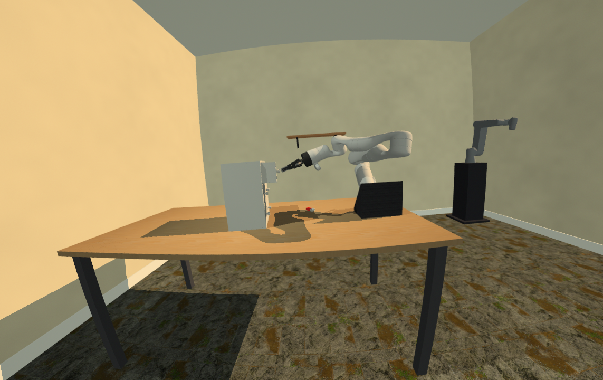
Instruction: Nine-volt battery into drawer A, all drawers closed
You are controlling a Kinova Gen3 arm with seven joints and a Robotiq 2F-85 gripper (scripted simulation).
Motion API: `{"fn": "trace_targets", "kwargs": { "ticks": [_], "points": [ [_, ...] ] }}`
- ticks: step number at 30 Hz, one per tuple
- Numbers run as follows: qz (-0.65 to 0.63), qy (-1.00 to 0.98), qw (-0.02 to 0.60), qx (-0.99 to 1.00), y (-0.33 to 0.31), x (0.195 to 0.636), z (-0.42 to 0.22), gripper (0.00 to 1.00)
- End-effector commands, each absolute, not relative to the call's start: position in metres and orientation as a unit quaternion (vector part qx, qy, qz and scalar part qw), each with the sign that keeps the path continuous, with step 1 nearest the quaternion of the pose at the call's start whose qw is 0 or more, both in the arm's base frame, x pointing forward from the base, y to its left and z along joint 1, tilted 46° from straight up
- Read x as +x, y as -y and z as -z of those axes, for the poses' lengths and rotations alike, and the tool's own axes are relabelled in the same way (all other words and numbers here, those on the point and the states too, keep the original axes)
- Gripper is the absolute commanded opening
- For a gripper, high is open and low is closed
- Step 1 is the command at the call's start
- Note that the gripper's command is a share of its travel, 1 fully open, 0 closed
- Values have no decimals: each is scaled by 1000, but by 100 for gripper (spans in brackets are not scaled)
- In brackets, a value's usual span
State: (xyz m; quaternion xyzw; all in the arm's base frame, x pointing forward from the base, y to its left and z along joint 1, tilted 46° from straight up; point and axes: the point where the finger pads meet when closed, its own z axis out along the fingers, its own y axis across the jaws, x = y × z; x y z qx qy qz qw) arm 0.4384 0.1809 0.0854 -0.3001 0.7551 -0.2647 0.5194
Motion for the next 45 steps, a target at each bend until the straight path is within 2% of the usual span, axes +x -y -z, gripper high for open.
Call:
{"fn": "trace_targets", "kwargs": {
  "ticks": [1,45],
  "points": [
    [266,-757,518,-297,-179,445,-85,0],
    [266,-757,518,-297,-189,505,-79,0]
  ]
}}
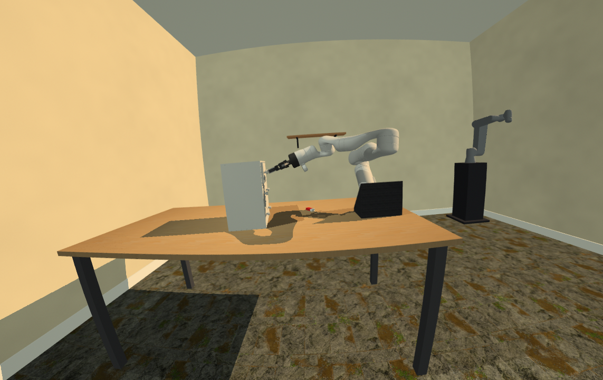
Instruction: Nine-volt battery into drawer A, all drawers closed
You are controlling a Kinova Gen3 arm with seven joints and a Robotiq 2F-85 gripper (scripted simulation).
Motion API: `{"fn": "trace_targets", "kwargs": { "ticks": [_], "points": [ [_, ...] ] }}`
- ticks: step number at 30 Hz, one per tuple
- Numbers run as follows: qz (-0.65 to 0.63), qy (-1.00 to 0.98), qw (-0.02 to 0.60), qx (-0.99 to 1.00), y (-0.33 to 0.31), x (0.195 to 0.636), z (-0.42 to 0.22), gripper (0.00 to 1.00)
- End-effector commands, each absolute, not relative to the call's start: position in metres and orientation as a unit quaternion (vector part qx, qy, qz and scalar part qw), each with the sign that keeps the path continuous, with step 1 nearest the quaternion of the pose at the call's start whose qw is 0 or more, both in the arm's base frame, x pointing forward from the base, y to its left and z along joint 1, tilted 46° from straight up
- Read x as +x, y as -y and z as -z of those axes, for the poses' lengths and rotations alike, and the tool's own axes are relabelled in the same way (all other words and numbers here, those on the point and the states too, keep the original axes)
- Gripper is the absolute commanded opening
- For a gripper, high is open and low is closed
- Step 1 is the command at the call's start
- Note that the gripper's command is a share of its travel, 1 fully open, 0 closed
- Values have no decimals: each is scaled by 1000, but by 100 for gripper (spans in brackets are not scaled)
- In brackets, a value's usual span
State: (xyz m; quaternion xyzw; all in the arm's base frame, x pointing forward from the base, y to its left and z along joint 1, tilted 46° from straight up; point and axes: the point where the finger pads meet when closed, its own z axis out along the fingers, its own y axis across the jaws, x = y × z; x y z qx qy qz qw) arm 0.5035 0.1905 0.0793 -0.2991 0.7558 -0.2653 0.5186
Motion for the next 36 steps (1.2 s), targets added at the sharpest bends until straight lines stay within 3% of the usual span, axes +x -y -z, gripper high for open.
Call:
{"fn": "trace_targets", "kwargs": {
  "ticks": [1,36],
  "points": [
    [266,-757,518,-297,-189,506,-79,0],
    [266,-757,518,-297,-190,511,-79,0]
  ]
}}
